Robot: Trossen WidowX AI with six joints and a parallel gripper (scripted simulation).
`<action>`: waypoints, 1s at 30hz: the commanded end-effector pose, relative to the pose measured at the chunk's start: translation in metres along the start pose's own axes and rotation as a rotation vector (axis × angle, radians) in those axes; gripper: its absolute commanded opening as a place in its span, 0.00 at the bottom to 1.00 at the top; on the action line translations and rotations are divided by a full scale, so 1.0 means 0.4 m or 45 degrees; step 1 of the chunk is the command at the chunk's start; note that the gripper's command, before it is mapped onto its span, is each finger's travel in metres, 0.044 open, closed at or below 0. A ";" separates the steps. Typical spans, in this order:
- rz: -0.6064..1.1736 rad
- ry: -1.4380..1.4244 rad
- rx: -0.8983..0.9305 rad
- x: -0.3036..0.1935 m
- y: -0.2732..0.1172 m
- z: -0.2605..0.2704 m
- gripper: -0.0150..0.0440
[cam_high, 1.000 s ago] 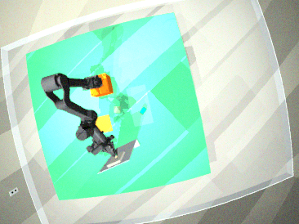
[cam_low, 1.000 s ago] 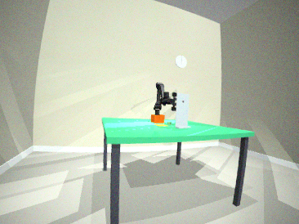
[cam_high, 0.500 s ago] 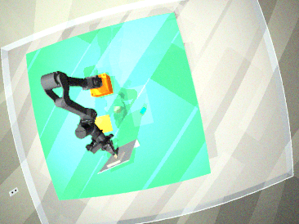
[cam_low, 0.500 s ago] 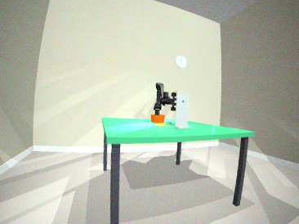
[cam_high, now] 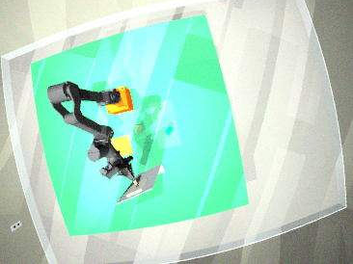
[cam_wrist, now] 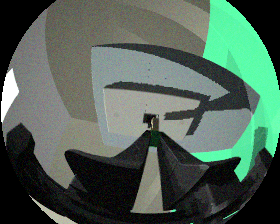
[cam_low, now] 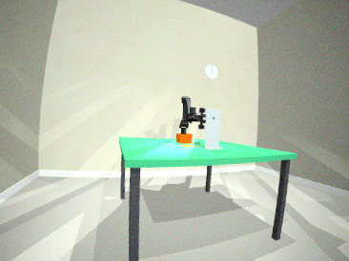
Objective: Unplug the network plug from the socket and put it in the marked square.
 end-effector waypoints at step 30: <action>0.006 0.002 0.001 -0.006 -0.062 0.001 0.25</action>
Point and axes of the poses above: the point midway between the two fingers, 35 mm back from their tips, its own y axis out along the fingers, its own z axis across the jaws, x = y × z, the point moved 3 cm from there along -y, back along the fingers, and after that the axes turned 13 degrees about -y, right-handed, at the moved point
